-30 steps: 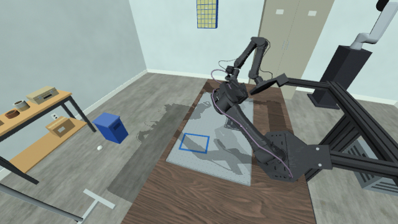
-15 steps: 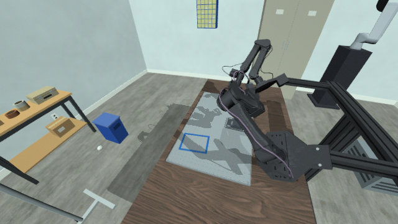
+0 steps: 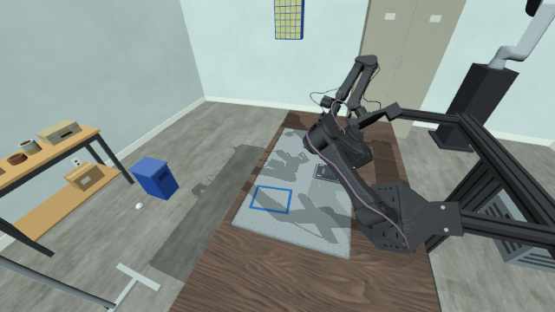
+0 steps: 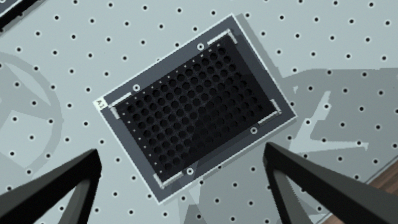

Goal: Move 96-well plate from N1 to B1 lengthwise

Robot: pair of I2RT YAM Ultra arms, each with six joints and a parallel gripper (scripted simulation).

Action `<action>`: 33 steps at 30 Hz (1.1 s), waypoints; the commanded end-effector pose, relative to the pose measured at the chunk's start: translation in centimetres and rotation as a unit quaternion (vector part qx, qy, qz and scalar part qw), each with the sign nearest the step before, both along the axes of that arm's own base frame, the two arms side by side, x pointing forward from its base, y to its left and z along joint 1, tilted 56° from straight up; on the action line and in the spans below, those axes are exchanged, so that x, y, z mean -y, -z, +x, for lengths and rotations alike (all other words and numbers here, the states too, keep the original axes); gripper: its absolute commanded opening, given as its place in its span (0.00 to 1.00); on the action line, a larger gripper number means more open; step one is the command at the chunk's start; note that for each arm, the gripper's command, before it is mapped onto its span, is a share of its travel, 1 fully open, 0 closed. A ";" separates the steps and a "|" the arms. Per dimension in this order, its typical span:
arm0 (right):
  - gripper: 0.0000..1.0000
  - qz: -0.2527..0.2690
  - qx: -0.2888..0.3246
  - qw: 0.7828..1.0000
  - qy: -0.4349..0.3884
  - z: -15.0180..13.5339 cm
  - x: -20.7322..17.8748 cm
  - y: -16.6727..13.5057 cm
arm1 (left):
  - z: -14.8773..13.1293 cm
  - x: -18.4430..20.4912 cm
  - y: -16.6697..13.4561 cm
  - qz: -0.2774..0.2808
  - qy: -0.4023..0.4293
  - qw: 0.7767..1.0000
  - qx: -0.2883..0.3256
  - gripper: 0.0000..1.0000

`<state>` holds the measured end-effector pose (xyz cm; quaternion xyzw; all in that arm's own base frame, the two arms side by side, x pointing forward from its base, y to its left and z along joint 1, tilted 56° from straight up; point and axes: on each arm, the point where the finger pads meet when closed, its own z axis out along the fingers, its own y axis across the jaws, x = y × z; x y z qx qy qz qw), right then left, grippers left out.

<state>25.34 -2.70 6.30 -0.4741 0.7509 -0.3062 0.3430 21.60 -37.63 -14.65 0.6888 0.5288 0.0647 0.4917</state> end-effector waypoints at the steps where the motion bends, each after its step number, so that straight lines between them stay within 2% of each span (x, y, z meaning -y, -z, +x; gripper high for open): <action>1: 1.00 0.002 0.002 1.000 -0.004 0.0 -0.3 0.1 | -0.9 0.8 -0.9 -0.010 0.017 1.000 0.005 1.00; 9: 1.00 0.002 0.002 1.000 -0.004 0.0 -0.3 0.1 | -0.6 0.8 -0.7 -0.010 0.014 1.000 0.005 1.00; 14: 1.00 0.022 0.028 0.997 0.061 0.4 0.9 -0.3 | -0.6 0.8 -0.7 -0.010 0.014 1.000 0.005 1.00; 16: 1.00 0.022 0.028 0.997 0.061 0.4 0.9 -0.3 | -0.6 0.8 -0.7 -0.010 0.014 1.000 0.005 1.00; 22: 1.00 0.089 0.085 0.975 0.185 1.4 1.3 -1.0 | -0.6 0.8 -0.7 -0.010 0.014 1.000 0.005 1.00; 27: 1.00 0.140 0.119 0.950 0.252 2.1 0.6 -1.5 | -0.6 0.8 -0.7 -0.010 0.014 1.000 0.005 1.00; 31: 1.00 0.155 0.113 0.937 0.293 2.1 0.4 -0.5 | -0.6 0.8 -0.7 -0.010 0.014 1.000 0.005 1.00; 33: 1.00 0.155 0.113 0.937 0.293 2.1 0.4 -0.5 | -0.6 0.8 -0.7 -0.010 0.014 1.000 0.005 1.00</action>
